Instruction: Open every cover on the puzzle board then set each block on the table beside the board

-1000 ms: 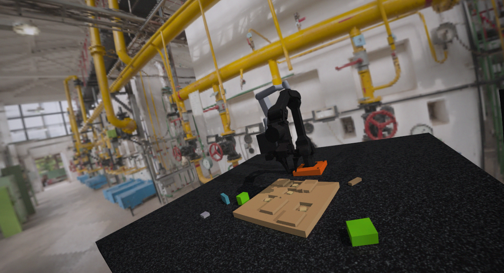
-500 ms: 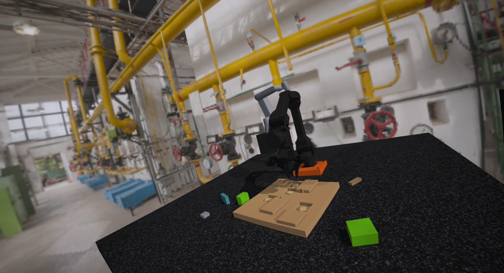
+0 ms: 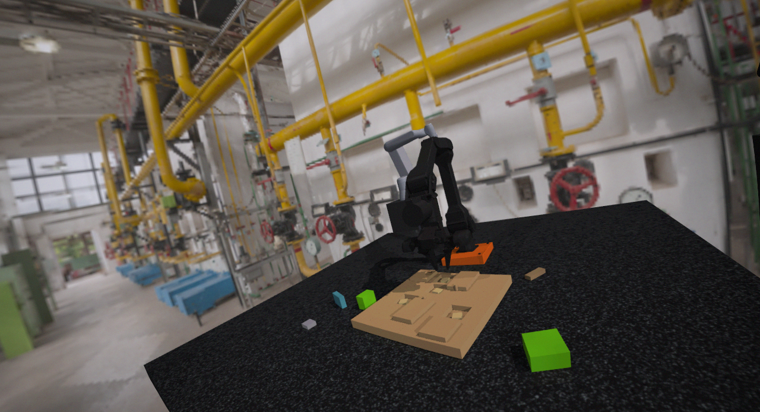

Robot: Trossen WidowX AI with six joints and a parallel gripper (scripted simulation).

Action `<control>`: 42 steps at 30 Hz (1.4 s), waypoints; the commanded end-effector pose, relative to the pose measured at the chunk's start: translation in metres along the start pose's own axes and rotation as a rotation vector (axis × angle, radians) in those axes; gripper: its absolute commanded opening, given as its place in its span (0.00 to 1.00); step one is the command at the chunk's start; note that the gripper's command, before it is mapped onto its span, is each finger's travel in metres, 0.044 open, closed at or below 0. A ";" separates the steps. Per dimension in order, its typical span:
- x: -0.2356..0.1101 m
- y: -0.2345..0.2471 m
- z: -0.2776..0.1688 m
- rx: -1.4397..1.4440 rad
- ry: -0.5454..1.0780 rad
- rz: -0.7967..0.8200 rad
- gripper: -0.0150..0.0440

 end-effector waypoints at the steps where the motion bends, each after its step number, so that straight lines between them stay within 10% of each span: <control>1: 0.001 0.000 0.000 -0.002 0.001 0.001 0.50; 42: 0.026 0.001 0.000 -0.002 0.001 0.001 0.50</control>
Point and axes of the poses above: the point midway between the two fingers, 35 mm back from their tips, its own x axis out along the fingers, its own y axis across the jaws, z = x × y, the point moved 7 cm from there along -x, back along the fingers, and after that the axes turned 15 degrees about x, right-handed, at the moved point
